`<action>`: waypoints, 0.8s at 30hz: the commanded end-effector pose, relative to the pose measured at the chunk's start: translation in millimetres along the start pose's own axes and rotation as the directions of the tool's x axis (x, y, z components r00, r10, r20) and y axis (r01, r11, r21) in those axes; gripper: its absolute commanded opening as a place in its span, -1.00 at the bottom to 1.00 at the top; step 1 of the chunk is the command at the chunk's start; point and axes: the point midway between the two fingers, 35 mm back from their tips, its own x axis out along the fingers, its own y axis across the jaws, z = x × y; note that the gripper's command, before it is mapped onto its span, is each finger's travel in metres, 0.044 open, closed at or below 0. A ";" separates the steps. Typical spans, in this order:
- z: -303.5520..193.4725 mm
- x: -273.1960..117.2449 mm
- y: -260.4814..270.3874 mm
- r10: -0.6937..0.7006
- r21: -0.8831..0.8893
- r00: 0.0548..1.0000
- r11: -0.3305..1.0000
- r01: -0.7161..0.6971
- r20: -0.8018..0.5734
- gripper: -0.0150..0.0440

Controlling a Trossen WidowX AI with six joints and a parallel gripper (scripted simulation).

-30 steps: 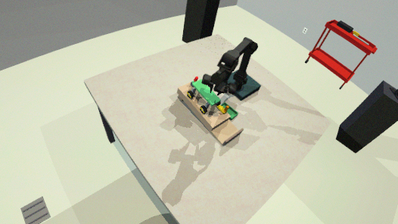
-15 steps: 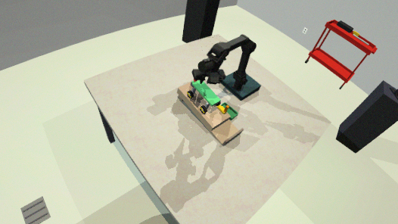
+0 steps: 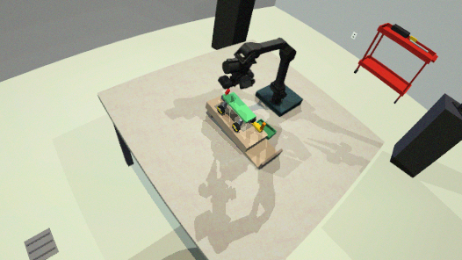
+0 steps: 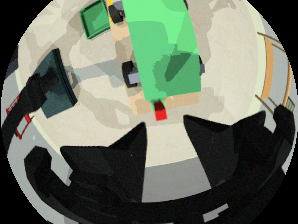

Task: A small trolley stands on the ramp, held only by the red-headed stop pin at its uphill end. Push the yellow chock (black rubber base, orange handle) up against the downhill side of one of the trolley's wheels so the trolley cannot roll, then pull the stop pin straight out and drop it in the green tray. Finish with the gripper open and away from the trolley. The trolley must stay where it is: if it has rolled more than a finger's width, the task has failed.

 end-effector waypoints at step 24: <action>-3.3 30.0 1.1 0.005 -0.023 1.000 1.000 -0.005 -0.008 0.15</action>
